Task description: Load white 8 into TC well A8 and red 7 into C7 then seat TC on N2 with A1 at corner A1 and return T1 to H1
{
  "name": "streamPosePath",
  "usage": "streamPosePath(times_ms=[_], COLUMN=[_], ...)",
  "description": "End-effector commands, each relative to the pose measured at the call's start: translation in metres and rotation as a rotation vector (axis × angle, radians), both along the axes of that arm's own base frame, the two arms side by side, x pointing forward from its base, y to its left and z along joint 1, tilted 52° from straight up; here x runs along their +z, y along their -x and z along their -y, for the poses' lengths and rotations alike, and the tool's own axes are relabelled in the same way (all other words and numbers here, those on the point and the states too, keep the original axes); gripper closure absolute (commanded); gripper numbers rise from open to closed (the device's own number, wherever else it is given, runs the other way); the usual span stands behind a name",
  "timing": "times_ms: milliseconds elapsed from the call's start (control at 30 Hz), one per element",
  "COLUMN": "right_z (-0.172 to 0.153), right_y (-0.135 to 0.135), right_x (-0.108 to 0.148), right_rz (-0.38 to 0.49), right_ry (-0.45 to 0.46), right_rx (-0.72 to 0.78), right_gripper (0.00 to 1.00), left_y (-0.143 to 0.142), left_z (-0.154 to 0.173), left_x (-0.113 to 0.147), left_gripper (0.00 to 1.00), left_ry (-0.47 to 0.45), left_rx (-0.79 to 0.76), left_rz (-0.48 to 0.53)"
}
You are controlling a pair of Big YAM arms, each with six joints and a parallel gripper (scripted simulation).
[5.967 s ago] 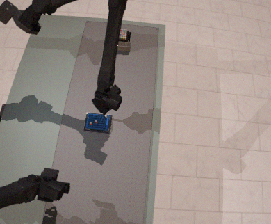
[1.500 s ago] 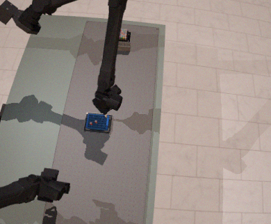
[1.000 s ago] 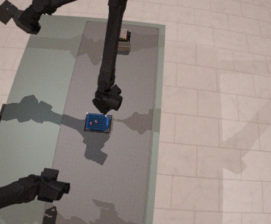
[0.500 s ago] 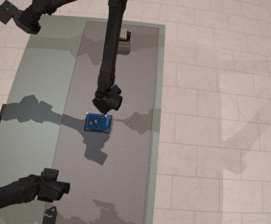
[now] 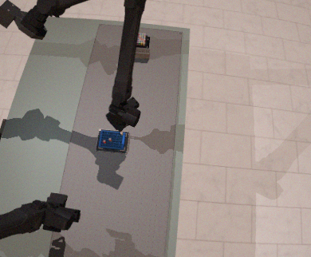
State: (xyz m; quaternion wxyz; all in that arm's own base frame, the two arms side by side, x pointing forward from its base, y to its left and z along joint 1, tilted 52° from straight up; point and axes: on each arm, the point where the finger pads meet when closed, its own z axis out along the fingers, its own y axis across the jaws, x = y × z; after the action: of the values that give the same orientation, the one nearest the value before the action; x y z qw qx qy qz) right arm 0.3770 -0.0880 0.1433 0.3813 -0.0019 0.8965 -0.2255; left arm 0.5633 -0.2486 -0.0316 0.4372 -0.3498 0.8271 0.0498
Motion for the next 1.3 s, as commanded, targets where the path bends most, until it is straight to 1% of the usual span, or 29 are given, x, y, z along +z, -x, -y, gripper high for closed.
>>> streamPosePath(times_ms=[0, 167, 267, 333, 500, 600, 733, 767, 833, 1000, 1267], right_z=[-0.001, -0.001, -0.001, -0.001, -0.001, -0.001, -0.001, -0.001, -0.001, -0.001, -0.001], right_y=[-0.002, -0.002, -0.002, -0.002, -0.002, -0.002, -0.002, -0.002, -0.002, -0.002, -0.002], right_x=[0.004, 0.004, 0.004, 0.004, 0.004, 0.004, 0.004, 0.004, 0.004, 0.004, 0.004], right_rz=[-0.001, -0.001, -0.001, -0.001, -0.001, -0.001, -0.001, -0.001, -0.001, -0.001, -0.001], right_ry=[0.010, 0.010, 0.010, 0.010, 0.010, 0.010, 0.010, 0.010, 0.010, 0.010, 0.010], right_rx=[0.011, 0.011, 0.011, 0.011, 0.011, 0.011, 0.011, 0.011, 0.011, 0.011, 0.011], right_gripper=[0.00, 0.00, 0.00, 0.00, 0.00, 0.00, 0.00, 0.00, 0.00, 0.00, 0.00], left_y=[-0.004, -0.004, 0.003, 0.007, 0.011, 0.010, 0.015, 0.017, 0.017, 0.015, 0.019], left_z=[-0.001, -0.001, 0.013, 0.018, 0.017, 0.011, 0.016, 0.016, 0.018, 0.015, 0.023], left_x=[0.002, 0.002, 0.015, 0.015, 0.016, 0.016, 0.016, 0.009, 0.016, 0.021, 0.025], left_gripper=[0.89, 0.89, 0.89, 0.89, 0.89, 0.89, 0.89, 0.89, 0.89, 0.89, 0.89], left_ry=[-0.003, -0.003, 0.015, 0.013, 0.008, 0.005, 0.003, -0.006, 0.001, 0.004, 0.004], left_rx=[0.003, 0.003, -0.011, -0.019, -0.019, -0.009, -0.018, -0.020, -0.020, -0.011, -0.020], left_rz=[-0.002, -0.002, 0.013, 0.010, 0.003, -0.002, -0.005, -0.016, -0.008, -0.005, -0.006])
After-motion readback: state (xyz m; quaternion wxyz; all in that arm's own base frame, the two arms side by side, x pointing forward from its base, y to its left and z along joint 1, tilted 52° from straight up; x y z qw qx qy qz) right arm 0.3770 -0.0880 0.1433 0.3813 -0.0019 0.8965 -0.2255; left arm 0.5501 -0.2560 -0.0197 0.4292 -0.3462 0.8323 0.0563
